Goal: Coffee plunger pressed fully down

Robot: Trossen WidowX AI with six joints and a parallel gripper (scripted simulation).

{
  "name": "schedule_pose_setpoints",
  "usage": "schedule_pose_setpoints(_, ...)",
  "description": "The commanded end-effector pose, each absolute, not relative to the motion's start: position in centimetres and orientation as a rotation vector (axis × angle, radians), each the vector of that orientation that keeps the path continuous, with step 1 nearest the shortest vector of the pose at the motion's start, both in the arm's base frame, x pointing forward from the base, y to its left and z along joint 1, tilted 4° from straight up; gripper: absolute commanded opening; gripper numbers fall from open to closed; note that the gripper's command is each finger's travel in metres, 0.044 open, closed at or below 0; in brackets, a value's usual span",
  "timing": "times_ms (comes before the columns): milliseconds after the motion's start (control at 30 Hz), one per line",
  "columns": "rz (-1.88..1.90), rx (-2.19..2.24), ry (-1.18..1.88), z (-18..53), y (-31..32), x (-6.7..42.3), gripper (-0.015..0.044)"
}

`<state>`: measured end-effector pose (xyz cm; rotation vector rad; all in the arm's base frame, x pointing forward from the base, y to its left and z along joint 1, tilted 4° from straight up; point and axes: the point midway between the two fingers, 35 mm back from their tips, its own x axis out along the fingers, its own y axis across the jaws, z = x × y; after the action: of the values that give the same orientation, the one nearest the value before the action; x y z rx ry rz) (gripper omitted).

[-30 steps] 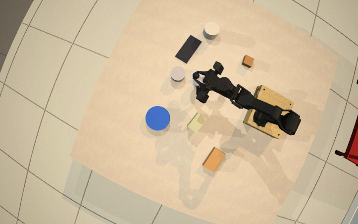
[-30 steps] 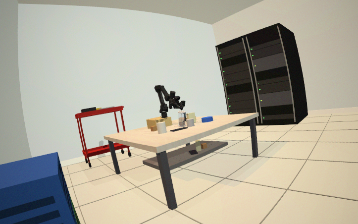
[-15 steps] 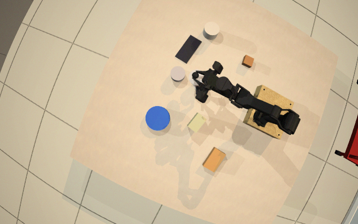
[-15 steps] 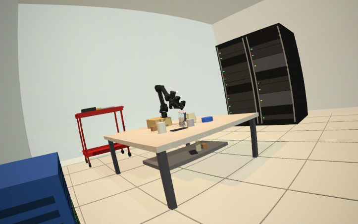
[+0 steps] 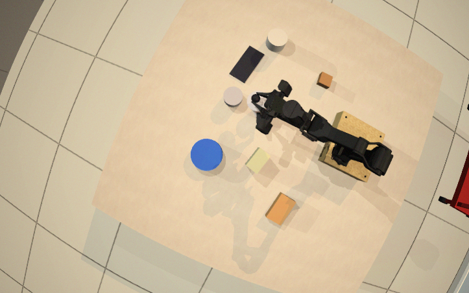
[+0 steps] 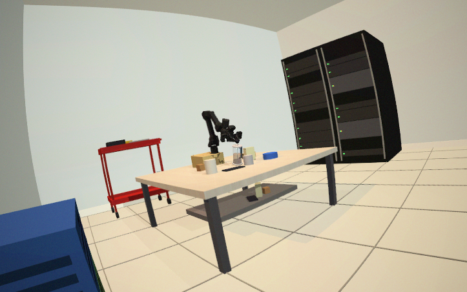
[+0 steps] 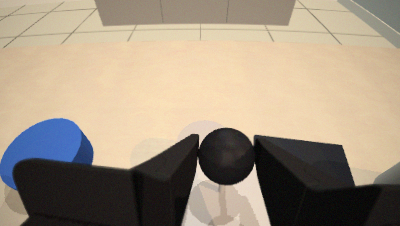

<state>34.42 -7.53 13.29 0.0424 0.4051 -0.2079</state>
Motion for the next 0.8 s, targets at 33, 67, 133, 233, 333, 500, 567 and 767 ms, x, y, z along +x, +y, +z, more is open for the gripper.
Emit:
schedule_pose_setpoints(33,-0.208,0.043,0.406,13.3,-7.5,34.4,0.0207)
schedule_pose_setpoints(67,-0.208,0.043,0.406,13.3,-7.5,34.4,0.0233)
schedule_pose_setpoints(133,-0.208,0.043,0.406,13.3,-7.5,34.4,0.0285)
schedule_pose_setpoints(233,-0.208,0.043,0.406,13.3,-7.5,34.4,0.0364)
schedule_pose_setpoints(333,-0.208,0.043,0.406,13.3,-7.5,34.4,0.044)
schedule_pose_setpoints(500,-0.206,0.04,0.401,13.5,-7.5,34.4,0.044)
schedule_pose_setpoints(567,-0.208,0.034,0.401,13.9,-7.5,34.4,0.044)
schedule_pose_setpoints(767,-0.209,0.028,0.405,16.2,-7.4,33.2,0.044)
